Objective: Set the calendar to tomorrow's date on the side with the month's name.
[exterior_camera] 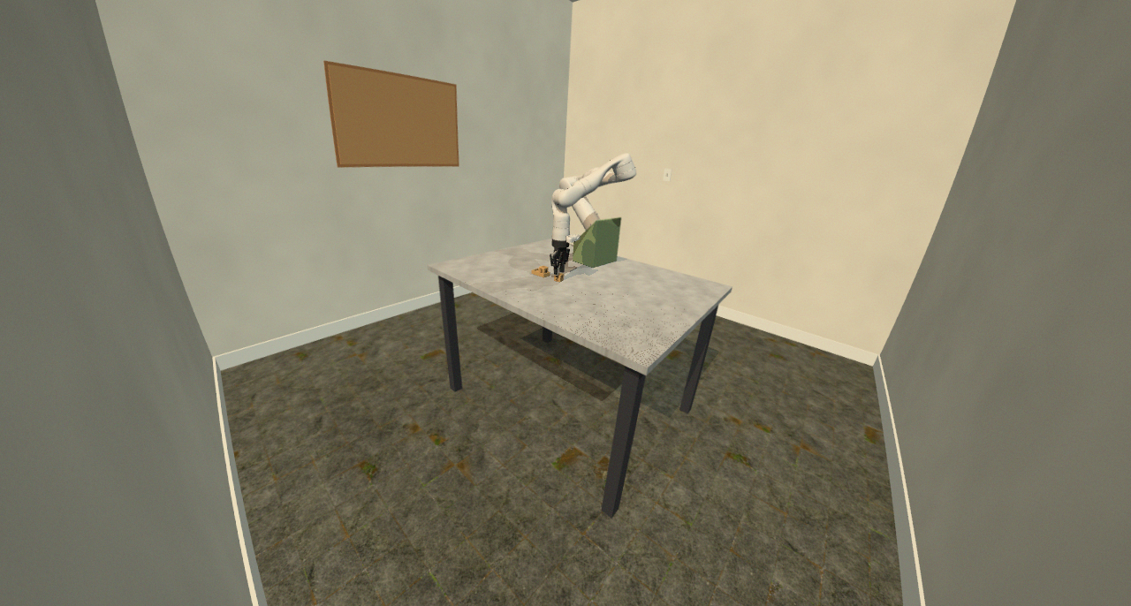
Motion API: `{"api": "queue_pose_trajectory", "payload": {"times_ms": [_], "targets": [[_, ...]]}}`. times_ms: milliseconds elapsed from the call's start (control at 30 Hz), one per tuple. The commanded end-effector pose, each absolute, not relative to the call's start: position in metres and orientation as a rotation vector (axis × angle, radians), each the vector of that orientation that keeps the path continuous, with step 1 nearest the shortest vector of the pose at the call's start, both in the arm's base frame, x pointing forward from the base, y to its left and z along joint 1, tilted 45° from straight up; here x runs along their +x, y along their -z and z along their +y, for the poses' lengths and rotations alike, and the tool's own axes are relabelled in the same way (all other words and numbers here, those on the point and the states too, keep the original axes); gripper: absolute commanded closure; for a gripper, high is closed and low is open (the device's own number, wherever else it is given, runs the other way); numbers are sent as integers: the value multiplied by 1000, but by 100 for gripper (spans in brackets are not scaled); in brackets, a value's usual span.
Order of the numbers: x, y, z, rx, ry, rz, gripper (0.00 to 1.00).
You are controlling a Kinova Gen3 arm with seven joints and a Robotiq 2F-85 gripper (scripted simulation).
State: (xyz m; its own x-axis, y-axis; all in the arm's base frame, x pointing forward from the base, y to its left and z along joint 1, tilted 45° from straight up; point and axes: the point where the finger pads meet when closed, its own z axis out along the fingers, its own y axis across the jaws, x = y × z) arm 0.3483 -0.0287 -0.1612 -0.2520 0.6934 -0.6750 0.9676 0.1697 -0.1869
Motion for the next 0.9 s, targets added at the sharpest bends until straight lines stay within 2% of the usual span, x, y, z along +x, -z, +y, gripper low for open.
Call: {"api": "queue_pose_trajectory", "payload": {"times_ms": [0,867], "targets": [[348,165,-34,1568,842,2012,52],[347,182,-51,1568,842,2012,52]]}}
